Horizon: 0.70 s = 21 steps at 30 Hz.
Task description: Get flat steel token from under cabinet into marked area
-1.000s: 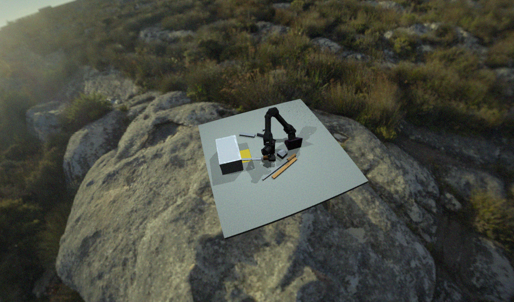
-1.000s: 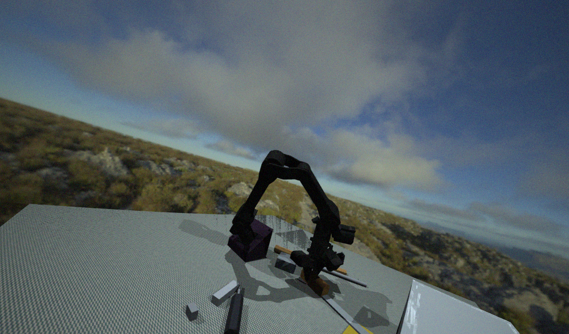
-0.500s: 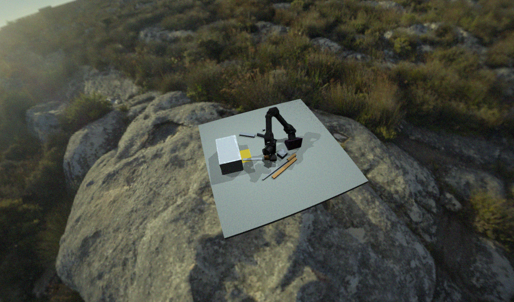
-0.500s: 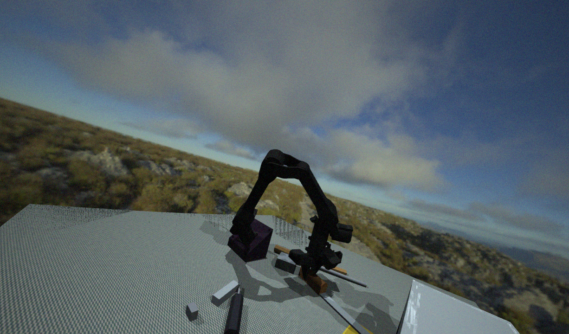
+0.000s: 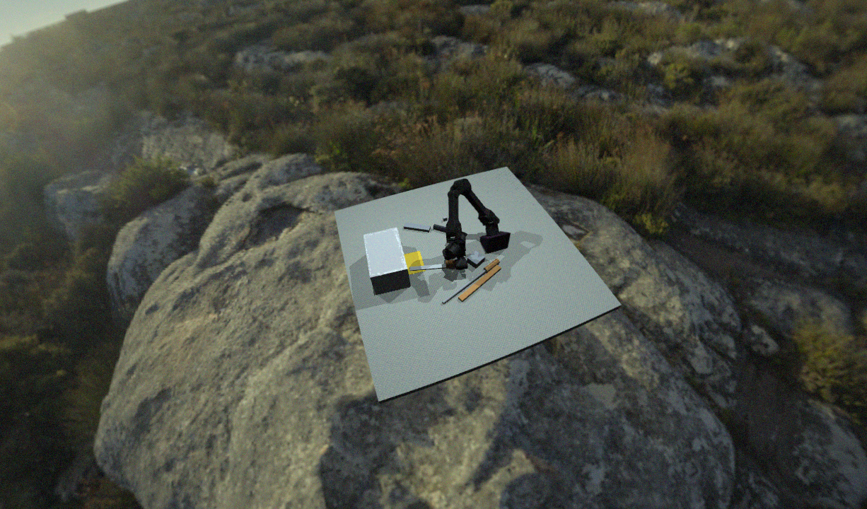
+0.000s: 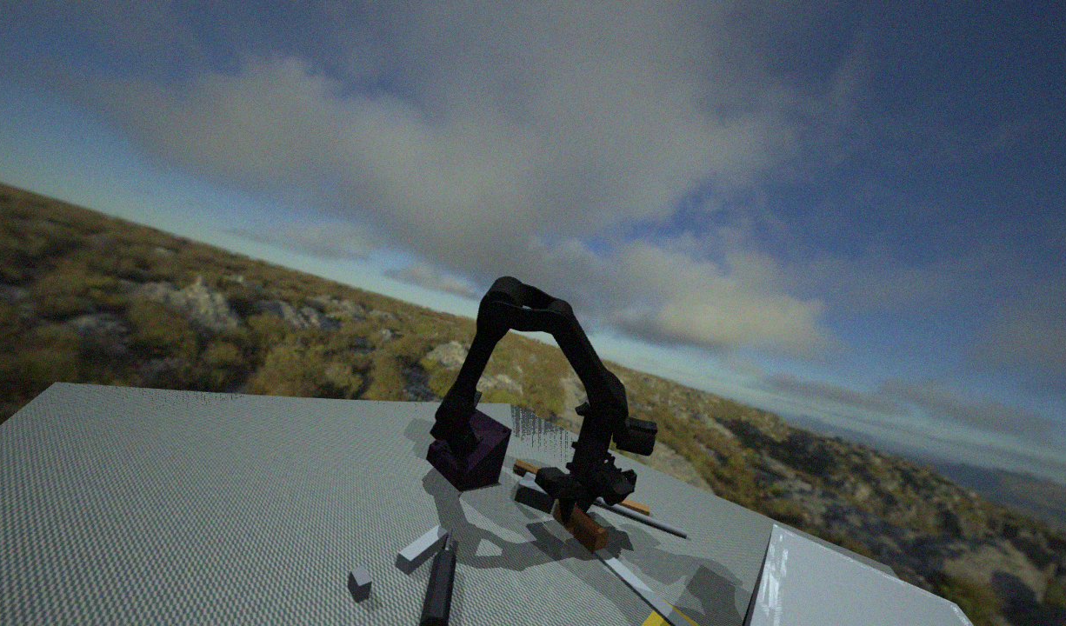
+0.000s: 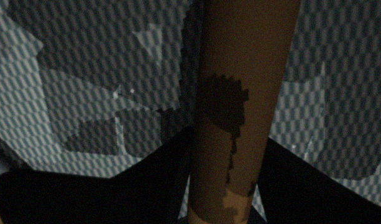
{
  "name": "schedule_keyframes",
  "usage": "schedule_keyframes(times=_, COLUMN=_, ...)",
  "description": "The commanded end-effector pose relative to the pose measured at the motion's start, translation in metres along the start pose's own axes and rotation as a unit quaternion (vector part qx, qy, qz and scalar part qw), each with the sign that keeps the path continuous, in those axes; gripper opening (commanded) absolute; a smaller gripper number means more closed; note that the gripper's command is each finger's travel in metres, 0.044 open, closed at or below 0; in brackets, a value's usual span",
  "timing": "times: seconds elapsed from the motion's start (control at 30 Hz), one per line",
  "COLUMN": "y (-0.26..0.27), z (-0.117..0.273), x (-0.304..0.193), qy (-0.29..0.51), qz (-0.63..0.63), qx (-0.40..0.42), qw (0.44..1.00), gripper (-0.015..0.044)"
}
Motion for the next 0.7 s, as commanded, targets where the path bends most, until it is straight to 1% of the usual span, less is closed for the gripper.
schedule_keyframes(times=0.0, y=-0.0062, z=0.0008, x=-0.0019, qy=0.000, qz=0.008, qx=-0.001, qw=1.000, gripper=0.0000)
schedule_keyframes(times=0.37, y=-0.0155, z=0.0013, x=-0.0046, qy=0.000, qz=0.021, qx=-0.002, qw=1.000, gripper=0.0000)
schedule_keyframes(times=0.6, y=-0.0125, z=0.0007, x=-0.0037, qy=0.002, qz=0.018, qx=-0.001, qw=1.000, gripper=0.0184)
schedule_keyframes(times=0.63, y=-0.0125, z=0.0007, x=-0.0037, qy=0.002, qz=0.018, qx=-0.001, qw=1.000, gripper=0.0200)
schedule_keyframes(times=0.67, y=-0.0125, z=0.0007, x=-0.0037, qy=0.002, qz=0.018, qx=-0.001, qw=1.000, gripper=0.0200)
Point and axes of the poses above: the point midway between the two fingers, 35 mm back from their tips, its own z axis back along the fingers, its own y axis across the jaws, x = y × z, the point moved 5 cm from there along z, back along the fingers, and after that the axes turned 7 degrees about z, right-handed, at the moved point
